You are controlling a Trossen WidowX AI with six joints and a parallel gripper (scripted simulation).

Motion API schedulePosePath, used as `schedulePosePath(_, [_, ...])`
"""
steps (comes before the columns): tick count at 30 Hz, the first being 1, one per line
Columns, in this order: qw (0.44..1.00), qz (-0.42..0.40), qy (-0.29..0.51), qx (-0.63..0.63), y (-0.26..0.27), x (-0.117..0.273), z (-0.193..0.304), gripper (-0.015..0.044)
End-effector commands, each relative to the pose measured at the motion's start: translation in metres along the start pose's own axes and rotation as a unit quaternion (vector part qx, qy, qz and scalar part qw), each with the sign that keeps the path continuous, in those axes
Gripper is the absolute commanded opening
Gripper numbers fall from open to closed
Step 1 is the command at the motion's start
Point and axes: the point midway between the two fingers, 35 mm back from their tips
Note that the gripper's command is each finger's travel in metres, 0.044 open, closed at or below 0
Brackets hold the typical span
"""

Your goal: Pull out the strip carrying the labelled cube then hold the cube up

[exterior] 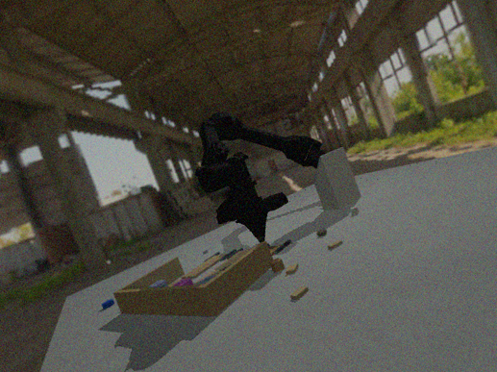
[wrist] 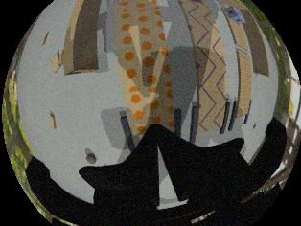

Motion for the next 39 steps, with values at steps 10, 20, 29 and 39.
schedulePosePath(10, [1.0, 0.001, 0.006, 0.004, 0.002, -0.024, 0.004, 0.0])
schedulePosePath(20, [1.0, 0.002, 0.006, 0.004, 0.002, -0.025, 0.004, 0.0])
schedulePosePath(29, [1.0, 0.002, 0.006, 0.004, 0.002, -0.026, 0.004, 0.0])
schedulePosePath(39, [1.0, 0.002, 0.006, 0.004, 0.002, -0.026, 0.004, 0.0])
Point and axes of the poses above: the point midway between the two fingers, 35 mm back from their tips, its own x axis back along the fingers, its own y axis across the jaws, z = x × y, and after that the axes turned 10 degrees about x, right-handed
